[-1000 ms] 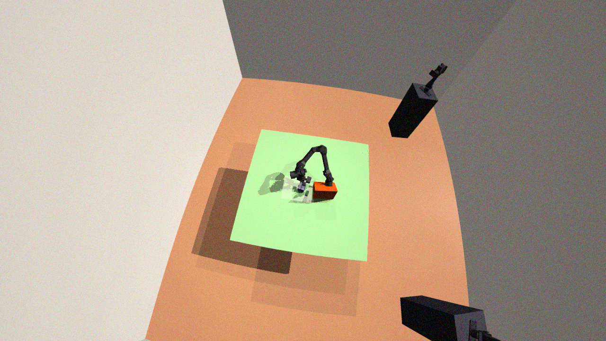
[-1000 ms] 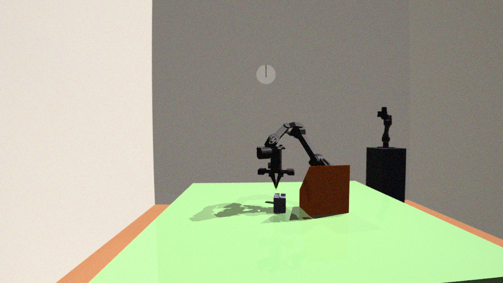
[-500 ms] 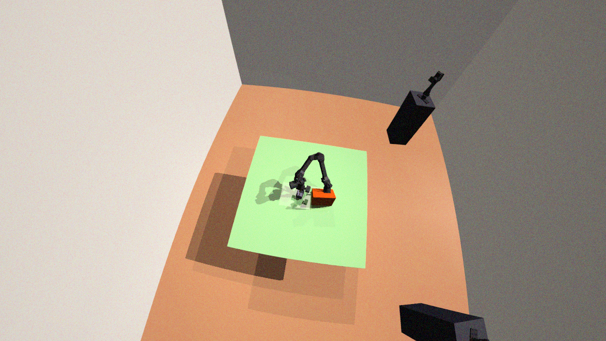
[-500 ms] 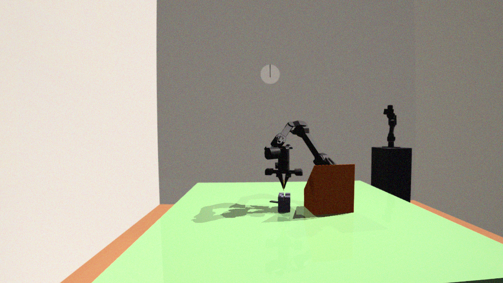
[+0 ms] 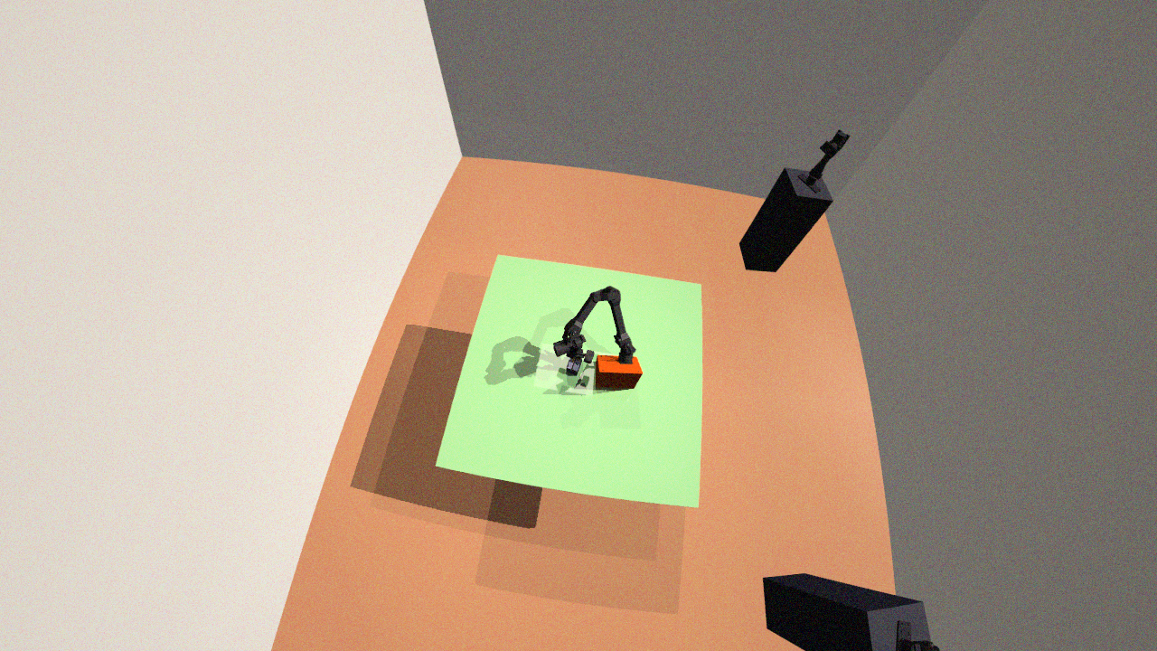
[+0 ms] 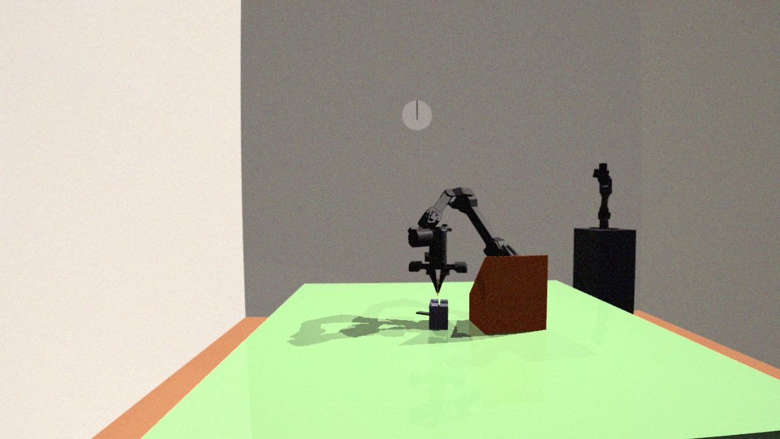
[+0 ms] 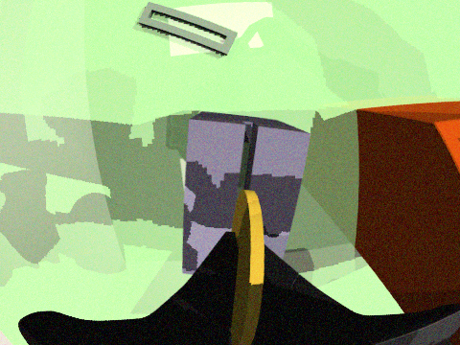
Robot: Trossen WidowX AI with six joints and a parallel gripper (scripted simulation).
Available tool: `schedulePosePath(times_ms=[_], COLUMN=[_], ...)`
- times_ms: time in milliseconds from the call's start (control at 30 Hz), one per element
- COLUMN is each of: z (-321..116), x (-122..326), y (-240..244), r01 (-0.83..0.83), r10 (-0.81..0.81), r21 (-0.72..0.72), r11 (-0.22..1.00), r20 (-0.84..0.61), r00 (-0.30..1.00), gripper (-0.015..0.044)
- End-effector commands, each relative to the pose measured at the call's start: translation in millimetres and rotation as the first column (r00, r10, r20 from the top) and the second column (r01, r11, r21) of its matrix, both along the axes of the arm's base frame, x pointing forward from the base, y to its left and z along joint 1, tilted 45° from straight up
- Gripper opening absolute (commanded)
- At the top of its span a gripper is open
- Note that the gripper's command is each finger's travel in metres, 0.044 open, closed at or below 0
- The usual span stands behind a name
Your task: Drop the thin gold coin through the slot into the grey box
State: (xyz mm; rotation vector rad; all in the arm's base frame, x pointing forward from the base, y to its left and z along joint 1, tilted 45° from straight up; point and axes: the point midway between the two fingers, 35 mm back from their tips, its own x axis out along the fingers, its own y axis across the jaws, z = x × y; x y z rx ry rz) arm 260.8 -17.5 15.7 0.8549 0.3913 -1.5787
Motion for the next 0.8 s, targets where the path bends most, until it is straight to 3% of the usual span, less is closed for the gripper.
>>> schedulePosePath(times_ms=[0,767], z=[-3.7,-3.6], x=[-2.6,-3.8], y=[1.2,1.3], r01=[0.002,0.004], r10=[-0.002,-0.004], r21=[0.0,-0.003], r11=[1.0,1.0], r20=[0.0,0.003], r00=[1.0,1.0], gripper=[0.0,0.0])
